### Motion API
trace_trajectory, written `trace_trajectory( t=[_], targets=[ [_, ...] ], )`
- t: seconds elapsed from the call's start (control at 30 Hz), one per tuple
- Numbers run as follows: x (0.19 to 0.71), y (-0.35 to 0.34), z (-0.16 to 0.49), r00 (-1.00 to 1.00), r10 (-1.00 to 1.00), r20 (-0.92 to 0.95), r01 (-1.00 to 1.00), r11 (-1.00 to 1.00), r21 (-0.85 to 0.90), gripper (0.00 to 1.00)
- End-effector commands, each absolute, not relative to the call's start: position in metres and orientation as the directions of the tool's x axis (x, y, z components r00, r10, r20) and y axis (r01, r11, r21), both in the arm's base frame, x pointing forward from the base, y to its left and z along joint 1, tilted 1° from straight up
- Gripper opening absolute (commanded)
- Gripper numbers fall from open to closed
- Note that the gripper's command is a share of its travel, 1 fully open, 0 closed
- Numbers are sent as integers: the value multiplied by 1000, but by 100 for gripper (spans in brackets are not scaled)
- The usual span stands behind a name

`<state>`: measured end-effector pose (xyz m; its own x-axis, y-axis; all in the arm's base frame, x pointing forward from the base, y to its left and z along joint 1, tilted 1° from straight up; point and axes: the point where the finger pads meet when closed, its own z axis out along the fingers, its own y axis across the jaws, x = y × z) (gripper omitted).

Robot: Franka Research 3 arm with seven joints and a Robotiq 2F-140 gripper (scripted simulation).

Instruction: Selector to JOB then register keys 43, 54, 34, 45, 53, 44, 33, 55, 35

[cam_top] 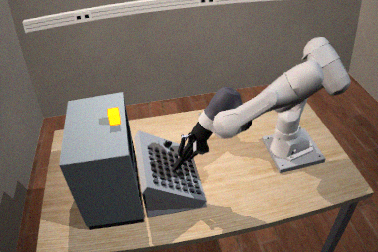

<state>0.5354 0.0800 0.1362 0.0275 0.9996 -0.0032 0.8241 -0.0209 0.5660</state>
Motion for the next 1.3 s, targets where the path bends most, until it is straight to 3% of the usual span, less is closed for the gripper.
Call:
trace_trajectory(
  t=[0.0, 1.27],
  targets=[
    [536, 79, 137, 15, 1000, -12, 822, -5, 570, 10],
    [541, 79, 131, 15, 1000, -13, 822, -5, 570, 10]
  ],
)
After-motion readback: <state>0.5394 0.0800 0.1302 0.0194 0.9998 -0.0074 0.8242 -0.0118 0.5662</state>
